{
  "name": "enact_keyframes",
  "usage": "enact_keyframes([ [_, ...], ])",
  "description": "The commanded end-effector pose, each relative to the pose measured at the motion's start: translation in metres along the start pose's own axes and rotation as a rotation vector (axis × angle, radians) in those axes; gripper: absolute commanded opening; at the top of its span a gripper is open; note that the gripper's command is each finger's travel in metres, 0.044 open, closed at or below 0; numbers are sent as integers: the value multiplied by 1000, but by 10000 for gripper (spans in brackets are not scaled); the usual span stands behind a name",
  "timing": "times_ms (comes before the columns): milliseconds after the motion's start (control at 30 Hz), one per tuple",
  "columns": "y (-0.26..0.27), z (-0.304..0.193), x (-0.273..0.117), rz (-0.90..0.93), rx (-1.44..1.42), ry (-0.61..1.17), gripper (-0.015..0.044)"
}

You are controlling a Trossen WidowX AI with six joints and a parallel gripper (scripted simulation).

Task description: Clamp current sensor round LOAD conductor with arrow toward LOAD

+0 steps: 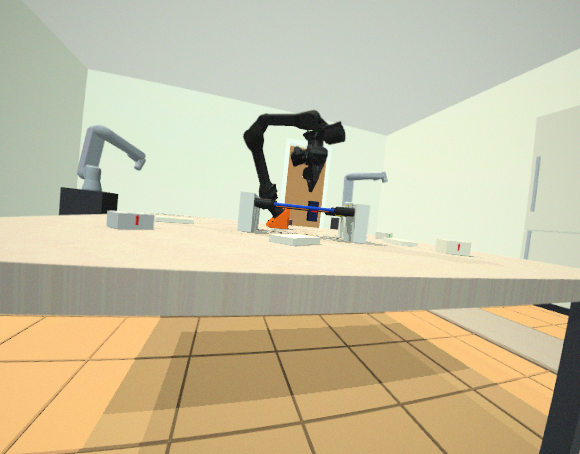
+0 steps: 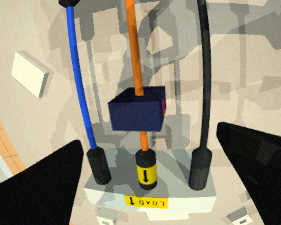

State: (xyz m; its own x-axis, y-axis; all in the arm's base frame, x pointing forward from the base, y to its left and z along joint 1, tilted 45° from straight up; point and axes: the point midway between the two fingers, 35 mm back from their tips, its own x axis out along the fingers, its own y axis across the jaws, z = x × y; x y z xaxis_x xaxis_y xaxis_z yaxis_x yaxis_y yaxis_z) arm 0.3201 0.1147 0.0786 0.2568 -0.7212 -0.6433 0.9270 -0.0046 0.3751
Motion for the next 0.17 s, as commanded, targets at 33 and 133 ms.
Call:
enact_keyframes([
  [33, 1, 0, 0, 5, 0, -2, 440],
  [133, 0, 0, 0, 0, 0, 0, 440],
])
